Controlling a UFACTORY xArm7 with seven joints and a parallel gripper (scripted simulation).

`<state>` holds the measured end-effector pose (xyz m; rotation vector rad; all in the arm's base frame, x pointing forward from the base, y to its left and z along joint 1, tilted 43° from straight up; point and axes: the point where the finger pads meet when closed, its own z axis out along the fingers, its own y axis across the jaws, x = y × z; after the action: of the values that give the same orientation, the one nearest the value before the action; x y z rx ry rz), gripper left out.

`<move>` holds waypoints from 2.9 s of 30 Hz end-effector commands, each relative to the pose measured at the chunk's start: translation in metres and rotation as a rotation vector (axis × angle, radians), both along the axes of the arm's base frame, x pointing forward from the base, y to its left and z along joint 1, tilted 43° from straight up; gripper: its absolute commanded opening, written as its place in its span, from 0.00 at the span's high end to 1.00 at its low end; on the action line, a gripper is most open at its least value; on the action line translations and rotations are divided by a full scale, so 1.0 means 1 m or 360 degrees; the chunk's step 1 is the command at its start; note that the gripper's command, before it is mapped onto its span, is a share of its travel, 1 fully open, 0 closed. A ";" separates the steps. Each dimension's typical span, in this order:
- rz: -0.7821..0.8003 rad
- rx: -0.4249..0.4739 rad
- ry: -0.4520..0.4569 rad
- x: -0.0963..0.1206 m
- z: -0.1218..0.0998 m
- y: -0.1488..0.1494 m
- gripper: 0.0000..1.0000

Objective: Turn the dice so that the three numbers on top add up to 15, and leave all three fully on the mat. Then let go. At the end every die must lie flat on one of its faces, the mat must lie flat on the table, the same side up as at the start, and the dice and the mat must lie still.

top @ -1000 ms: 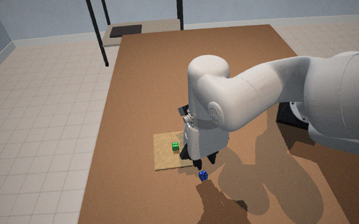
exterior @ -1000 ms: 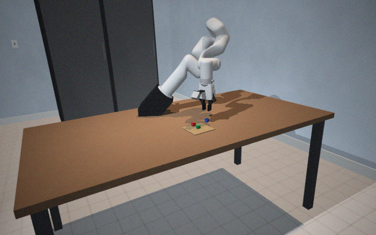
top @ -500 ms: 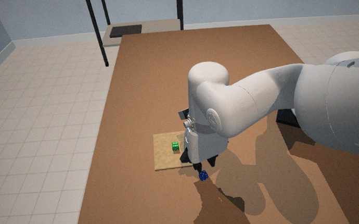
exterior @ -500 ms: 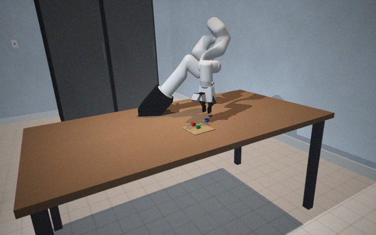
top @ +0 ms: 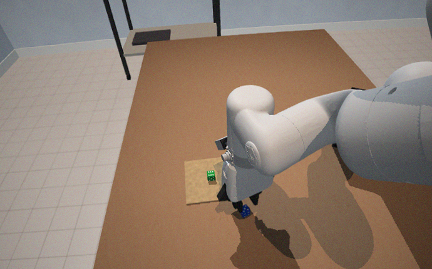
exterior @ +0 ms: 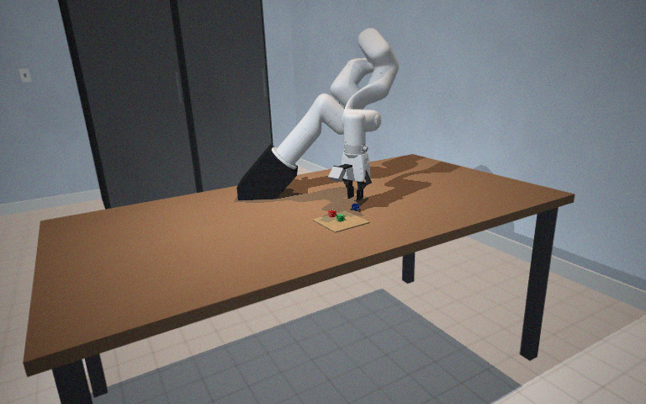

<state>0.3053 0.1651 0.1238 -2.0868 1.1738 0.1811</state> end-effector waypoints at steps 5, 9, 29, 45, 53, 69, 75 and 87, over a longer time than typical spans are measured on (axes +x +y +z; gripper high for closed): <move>-0.0003 0.0001 -0.0003 0.003 -0.006 0.005 0.64; -0.0003 0.0001 -0.0003 0.003 -0.009 0.008 0.64; -0.0003 0.0001 -0.0002 0.004 -0.011 0.009 0.64; -0.0003 0.0001 -0.0002 0.004 -0.011 0.009 0.64; -0.0003 0.0001 -0.0002 0.004 -0.011 0.009 0.64; -0.0003 0.0001 -0.0002 0.005 -0.011 0.009 0.64; -0.0003 0.0001 -0.0002 0.005 -0.011 0.009 0.64; -0.0003 0.0001 -0.0002 0.005 -0.011 0.009 0.64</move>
<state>0.3095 0.1750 0.1126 -2.0867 1.1735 0.1814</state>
